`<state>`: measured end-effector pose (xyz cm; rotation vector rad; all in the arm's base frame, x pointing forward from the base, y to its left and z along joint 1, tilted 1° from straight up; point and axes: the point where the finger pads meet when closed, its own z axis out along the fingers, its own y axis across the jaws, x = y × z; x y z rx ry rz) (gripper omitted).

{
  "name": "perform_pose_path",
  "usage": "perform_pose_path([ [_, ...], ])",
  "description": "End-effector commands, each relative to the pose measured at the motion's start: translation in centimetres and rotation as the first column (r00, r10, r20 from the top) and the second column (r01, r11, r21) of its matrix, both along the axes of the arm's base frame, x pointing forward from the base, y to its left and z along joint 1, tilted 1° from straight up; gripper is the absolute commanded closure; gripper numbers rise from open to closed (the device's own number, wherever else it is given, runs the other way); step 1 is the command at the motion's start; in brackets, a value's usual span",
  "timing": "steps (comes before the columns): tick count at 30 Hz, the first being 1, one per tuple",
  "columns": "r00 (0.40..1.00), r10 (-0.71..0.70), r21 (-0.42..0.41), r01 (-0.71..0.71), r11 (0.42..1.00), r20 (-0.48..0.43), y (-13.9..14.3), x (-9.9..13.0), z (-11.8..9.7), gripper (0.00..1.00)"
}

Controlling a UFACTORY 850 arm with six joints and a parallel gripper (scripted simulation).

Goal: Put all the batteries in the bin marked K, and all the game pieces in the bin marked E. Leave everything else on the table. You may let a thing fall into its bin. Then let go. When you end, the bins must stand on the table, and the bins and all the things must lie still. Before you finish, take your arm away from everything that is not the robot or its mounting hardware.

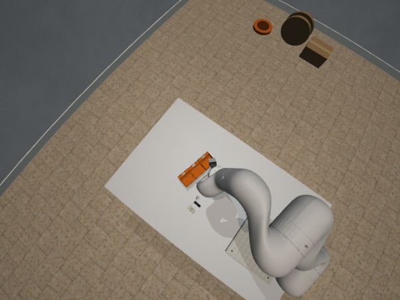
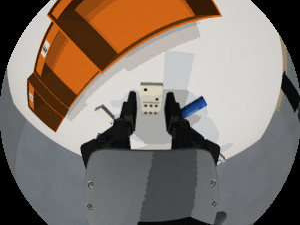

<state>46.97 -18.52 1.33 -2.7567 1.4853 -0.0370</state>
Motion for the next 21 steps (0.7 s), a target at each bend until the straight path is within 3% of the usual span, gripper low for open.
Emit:
perform_pose_path([
  [1,1.000,0.000,-0.001,0.000,1.000,0.002,-0.03,0.07,0.06,0.59],
  [4,1.000,0.000,-0.001,0.000,1.000,0.002,-0.03,0.07,0.06,0.59],
  [5,1.000,0.000,-0.001,0.000,1.000,0.002,-0.03,0.07,0.06,1.00],
  [21,1.000,0.000,-0.001,0.000,1.000,0.002,-0.03,0.07,0.06,1.00],
])
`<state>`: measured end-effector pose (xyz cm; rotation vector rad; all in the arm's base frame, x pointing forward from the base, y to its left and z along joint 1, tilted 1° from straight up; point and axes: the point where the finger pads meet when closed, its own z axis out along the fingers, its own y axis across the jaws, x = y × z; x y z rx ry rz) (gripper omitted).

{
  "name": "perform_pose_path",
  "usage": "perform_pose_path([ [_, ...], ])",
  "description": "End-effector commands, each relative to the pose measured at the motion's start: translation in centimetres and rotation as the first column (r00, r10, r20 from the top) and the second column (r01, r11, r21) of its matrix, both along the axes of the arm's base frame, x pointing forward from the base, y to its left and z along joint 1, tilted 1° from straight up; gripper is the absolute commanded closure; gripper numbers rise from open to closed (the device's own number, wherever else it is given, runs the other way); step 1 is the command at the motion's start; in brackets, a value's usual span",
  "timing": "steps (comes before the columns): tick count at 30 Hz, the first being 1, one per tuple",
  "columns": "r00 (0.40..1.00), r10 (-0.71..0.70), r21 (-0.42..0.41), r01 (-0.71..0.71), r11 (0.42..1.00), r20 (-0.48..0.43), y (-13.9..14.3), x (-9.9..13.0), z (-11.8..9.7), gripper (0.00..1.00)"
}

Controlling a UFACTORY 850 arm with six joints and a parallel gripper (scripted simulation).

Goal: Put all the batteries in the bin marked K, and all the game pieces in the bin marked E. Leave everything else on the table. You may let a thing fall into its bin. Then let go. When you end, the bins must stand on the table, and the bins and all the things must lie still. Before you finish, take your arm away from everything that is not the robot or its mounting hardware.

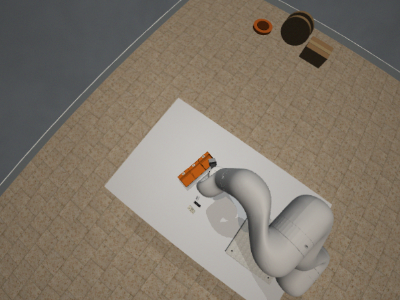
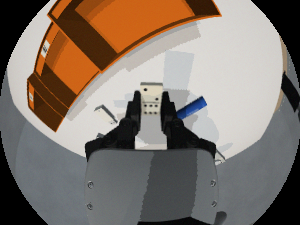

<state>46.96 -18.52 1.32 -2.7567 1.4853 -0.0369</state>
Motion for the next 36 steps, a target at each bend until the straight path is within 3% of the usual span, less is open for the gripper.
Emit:
perform_pose_path([
  [1,1.000,0.000,-0.001,0.000,1.000,0.002,0.0,0.1,0.1,1.00],
  [15,1.000,0.000,-0.001,0.000,1.000,0.002,0.0,0.1,0.1,1.00],
  [36,1.000,0.000,-0.001,0.000,1.000,0.002,0.0,-0.1,6.1,1.00],
])
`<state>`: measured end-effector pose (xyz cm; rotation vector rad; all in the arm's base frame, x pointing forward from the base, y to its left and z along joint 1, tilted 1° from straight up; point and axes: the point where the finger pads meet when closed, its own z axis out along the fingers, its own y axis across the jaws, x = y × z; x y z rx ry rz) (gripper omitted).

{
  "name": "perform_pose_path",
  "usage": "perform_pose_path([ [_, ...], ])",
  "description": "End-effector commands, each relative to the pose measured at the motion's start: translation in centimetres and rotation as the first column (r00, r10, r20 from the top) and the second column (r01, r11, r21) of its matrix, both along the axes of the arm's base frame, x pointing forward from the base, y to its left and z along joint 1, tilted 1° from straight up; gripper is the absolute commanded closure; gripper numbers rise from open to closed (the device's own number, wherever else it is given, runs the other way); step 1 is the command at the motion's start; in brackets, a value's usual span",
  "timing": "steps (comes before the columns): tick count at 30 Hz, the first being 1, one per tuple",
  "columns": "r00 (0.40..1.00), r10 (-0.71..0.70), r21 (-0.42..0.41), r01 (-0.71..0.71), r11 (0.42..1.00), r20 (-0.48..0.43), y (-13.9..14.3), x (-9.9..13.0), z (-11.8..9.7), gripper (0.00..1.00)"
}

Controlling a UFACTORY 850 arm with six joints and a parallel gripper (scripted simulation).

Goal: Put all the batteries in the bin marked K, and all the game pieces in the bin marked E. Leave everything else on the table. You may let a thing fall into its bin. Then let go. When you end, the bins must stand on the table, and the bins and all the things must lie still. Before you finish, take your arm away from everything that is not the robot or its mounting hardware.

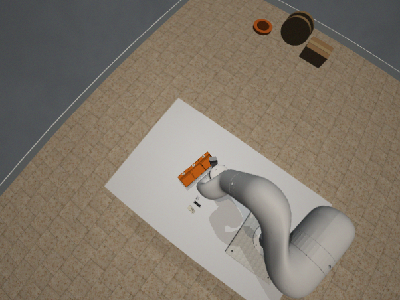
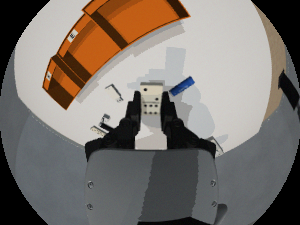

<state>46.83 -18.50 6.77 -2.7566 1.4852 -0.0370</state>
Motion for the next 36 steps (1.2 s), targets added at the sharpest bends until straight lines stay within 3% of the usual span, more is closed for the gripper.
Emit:
perform_pose_path([
  [1,1.000,0.000,-0.001,0.000,1.000,0.002,0.0,0.1,0.6,1.00],
  [17,1.000,0.000,-0.001,0.000,1.000,0.002,0.0,0.0,1.3,1.00],
  [22,1.000,0.000,-0.001,0.000,1.000,0.002,-0.2,2.9,1.3,1.00],
  [24,1.000,0.000,-0.001,0.000,1.000,0.002,-0.2,2.9,1.3,1.00],
  [30,0.968,-0.250,0.008,0.250,0.968,0.003,-0.4,6.5,1.4,1.00],
  [36,0.892,-0.451,0.025,0.451,0.892,0.006,-0.7,10.1,1.5,1.00],
])
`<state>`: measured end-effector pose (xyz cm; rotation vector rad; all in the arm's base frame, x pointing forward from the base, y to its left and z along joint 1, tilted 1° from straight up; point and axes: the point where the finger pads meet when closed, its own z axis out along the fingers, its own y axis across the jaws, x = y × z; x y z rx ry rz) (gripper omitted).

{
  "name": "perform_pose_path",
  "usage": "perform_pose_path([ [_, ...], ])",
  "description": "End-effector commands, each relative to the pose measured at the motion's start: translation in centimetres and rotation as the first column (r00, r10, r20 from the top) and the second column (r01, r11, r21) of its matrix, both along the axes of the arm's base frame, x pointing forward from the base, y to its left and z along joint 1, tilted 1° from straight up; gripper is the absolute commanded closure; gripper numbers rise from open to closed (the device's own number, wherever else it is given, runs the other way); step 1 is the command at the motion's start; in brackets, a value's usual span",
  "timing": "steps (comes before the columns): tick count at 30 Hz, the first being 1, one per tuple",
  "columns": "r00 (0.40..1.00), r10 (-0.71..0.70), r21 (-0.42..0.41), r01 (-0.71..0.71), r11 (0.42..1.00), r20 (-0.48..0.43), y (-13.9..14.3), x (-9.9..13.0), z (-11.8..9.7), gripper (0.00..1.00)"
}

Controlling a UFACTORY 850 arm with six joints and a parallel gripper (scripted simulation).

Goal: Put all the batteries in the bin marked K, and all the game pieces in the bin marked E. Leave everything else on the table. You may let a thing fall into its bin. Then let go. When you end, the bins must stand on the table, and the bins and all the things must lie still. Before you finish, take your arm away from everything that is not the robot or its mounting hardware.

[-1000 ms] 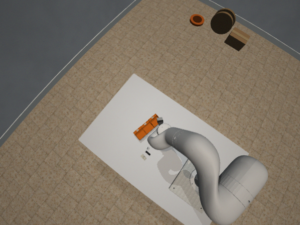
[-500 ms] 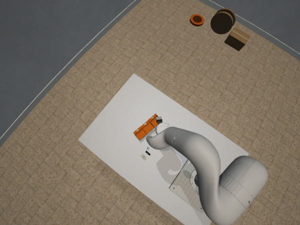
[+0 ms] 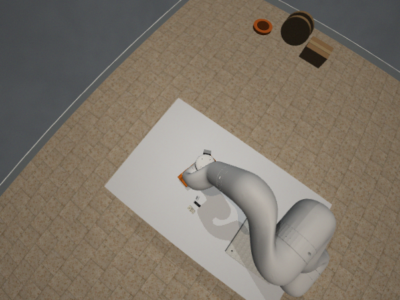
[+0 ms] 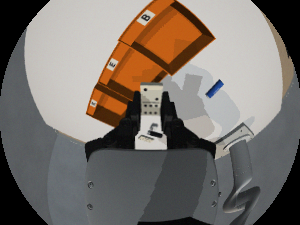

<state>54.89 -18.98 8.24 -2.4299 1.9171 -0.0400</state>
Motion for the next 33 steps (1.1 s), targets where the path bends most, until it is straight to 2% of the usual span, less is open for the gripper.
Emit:
perform_pose_path([
  [1,0.988,-0.156,-0.007,0.156,0.988,-0.011,-0.23,2.65,0.09,1.00],
  [3,0.974,-0.224,-0.001,0.224,0.974,-0.009,-0.25,2.86,0.10,1.00],
  [5,0.974,-0.224,-0.001,0.224,0.974,-0.009,-0.25,2.86,0.10,1.00],
  [6,0.947,-0.322,0.002,0.322,0.947,-0.011,-0.25,2.85,0.10,1.00],
  [9,0.923,-0.384,0.010,0.384,0.923,-0.011,-0.25,2.86,0.10,1.00],
  [16,0.807,-0.590,-0.006,0.590,0.807,-0.025,-0.28,2.84,0.10,1.00],
  [33,0.807,-0.590,-0.006,0.590,0.807,-0.025,-0.25,2.85,0.10,1.00],
])
